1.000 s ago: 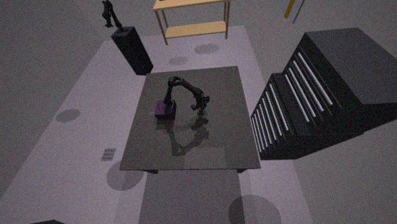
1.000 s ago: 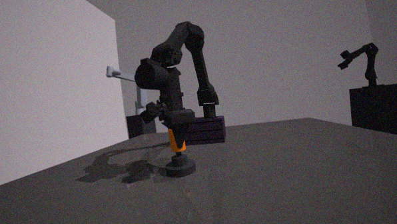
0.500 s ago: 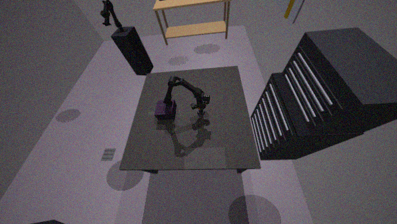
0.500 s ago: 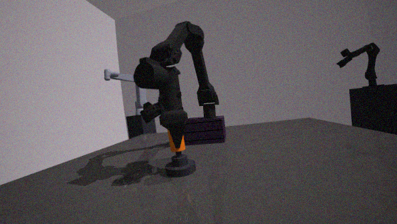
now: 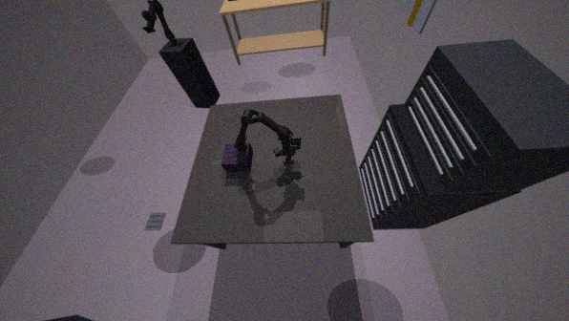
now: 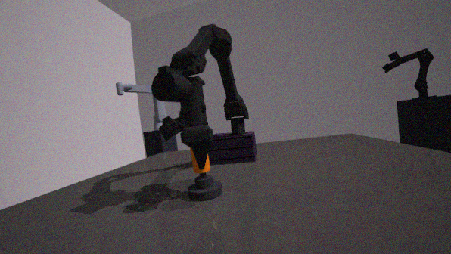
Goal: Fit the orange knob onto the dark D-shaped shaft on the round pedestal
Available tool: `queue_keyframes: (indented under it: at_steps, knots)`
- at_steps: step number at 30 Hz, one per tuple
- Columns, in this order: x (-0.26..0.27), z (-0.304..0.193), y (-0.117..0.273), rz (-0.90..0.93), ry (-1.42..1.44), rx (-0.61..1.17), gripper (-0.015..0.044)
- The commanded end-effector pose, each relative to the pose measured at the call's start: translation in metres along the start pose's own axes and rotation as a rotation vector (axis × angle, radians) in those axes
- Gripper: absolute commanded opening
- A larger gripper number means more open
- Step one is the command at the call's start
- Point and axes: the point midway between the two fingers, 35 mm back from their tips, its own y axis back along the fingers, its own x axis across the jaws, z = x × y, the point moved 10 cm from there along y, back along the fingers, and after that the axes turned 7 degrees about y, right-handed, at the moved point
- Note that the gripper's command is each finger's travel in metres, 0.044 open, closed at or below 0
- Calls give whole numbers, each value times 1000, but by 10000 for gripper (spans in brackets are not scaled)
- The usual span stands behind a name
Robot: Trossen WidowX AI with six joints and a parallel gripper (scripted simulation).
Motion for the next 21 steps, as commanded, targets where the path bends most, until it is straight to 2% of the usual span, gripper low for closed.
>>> queue_keyframes:
  at_steps: [1,6,11,21]
  knots:
    - [1,1,3,8,-4,-10,0]
    - [0,0,6,8,-29,-10,0]
    - [-1,-1,7,9,-203,-9,0]
    - [-3,-3,1,9,-213,-9,0]
